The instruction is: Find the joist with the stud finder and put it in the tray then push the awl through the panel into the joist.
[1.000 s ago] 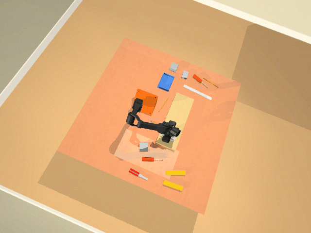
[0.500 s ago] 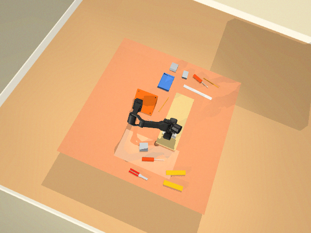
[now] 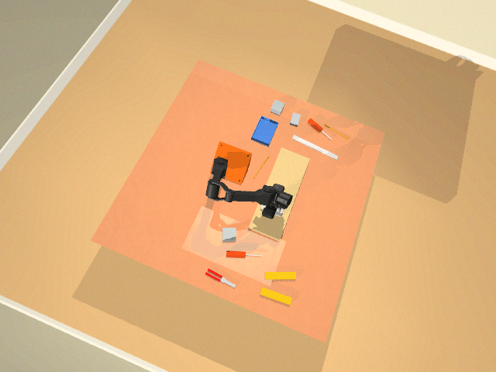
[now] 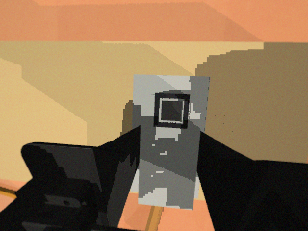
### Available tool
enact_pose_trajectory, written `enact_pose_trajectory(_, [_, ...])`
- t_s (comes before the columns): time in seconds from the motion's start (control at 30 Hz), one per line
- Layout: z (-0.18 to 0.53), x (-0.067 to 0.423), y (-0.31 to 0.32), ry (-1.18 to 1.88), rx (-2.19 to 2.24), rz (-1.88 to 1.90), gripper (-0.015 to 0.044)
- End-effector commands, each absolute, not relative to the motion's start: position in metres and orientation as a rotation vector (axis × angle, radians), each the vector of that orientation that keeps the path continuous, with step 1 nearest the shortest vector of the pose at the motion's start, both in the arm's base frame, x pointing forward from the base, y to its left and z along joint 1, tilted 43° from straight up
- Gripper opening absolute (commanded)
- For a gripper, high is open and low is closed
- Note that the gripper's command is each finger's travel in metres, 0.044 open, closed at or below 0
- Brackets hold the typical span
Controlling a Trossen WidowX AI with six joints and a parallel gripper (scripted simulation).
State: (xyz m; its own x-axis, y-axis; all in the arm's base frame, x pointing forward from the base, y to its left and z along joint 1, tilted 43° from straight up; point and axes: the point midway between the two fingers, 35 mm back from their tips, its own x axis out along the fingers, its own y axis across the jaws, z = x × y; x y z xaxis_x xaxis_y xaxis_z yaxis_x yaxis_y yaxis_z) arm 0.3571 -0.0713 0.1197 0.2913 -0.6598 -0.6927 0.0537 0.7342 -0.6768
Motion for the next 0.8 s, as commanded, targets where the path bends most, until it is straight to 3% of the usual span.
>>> enact_pose_trajectory(0.0, [0.113,0.357,-0.065,1.194,-0.607,-0.515,0.0000])
enact_pose_trajectory(0.77, [0.085,0.359,-0.035,1.195,-0.605,-0.513,0.0000])
